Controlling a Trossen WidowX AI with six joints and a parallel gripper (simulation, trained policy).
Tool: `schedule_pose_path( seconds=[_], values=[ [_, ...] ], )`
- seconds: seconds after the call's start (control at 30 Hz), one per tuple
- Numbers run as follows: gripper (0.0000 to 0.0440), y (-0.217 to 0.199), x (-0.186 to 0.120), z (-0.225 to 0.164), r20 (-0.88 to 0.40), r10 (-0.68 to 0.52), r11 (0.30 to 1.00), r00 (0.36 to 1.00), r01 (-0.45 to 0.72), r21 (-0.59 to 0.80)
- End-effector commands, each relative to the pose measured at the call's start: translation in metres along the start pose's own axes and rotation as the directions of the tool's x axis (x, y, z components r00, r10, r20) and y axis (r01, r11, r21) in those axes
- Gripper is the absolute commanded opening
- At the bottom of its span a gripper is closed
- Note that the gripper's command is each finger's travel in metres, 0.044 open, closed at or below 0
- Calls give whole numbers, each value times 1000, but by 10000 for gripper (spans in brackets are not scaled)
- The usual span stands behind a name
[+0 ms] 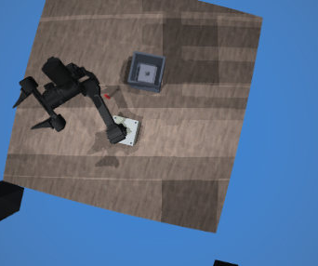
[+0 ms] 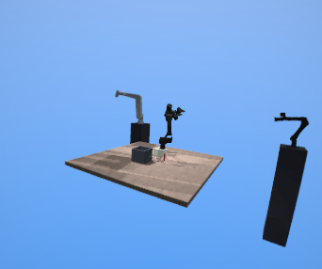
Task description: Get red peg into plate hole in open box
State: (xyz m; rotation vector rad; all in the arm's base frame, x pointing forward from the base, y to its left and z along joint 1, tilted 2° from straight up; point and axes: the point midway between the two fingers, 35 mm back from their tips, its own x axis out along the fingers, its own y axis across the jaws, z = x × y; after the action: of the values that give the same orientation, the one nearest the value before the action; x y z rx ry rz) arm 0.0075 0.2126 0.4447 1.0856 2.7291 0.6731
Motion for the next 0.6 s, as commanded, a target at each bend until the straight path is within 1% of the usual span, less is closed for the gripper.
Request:
schedule_pose_path(
  seconds=[0.0, 0.07, 0.27, 0.4, 0.57],
  values=[
    [415, -3, 2, -4, -15, -18, 1000, 1000, 18, -9],
    [430, -13, 8, -13, -50, -66, 997, 997, 64, -31],
    [427, -49, 22, -45, -164, -229, 971, 959, 215, -100],
    [427, -74, 25, -65, -235, -337, 940, 912, 309, -148],
    [427, -104, 23, -89, -316, -464, 885, 827, 417, -209]
  ],
)
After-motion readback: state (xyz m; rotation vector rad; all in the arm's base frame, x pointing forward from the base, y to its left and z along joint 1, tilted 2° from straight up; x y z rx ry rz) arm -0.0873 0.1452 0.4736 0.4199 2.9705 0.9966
